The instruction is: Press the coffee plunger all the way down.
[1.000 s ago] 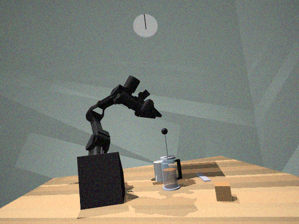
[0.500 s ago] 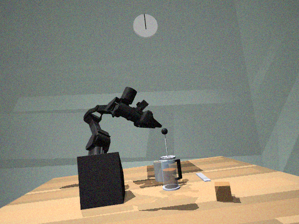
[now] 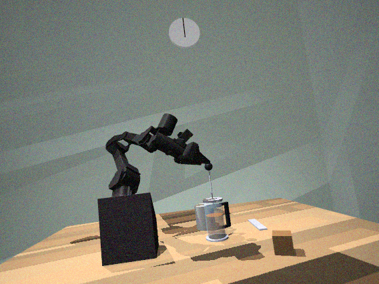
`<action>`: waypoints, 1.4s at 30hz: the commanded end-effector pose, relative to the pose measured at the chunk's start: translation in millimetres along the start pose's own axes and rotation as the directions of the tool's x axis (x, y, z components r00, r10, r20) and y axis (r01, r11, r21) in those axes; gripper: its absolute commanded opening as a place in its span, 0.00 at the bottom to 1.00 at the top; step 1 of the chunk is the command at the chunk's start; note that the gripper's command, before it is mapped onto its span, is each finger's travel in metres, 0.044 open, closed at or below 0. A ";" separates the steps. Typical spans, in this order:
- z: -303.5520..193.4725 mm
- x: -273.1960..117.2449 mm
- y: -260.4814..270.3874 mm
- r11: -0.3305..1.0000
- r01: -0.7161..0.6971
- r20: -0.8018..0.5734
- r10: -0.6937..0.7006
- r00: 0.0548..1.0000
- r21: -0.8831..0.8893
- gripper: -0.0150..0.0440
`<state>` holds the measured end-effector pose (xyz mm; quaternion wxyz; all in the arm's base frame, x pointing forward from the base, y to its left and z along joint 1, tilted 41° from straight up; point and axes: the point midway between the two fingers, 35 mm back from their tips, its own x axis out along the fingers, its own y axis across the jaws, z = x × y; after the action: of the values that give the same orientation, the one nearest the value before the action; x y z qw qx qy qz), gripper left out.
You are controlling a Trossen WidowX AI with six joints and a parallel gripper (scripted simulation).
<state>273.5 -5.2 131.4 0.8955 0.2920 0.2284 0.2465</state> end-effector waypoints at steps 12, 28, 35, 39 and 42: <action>-1.0 21.3 1.5 1.000 -0.001 0.008 0.001 1.000 0.007 1.00; -1.0 21.3 1.5 1.000 -0.001 0.008 0.001 1.000 0.007 0.45; -1.5 21.9 1.3 1.000 -0.001 0.008 0.001 1.000 0.007 0.45; -4.7 25.2 -0.2 1.000 0.000 0.006 0.000 1.000 0.007 0.45; -8.0 28.7 -1.6 1.000 0.001 0.005 -0.001 1.000 0.006 0.45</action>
<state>291.6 10.3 124.5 0.8960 0.2948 0.2212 0.2476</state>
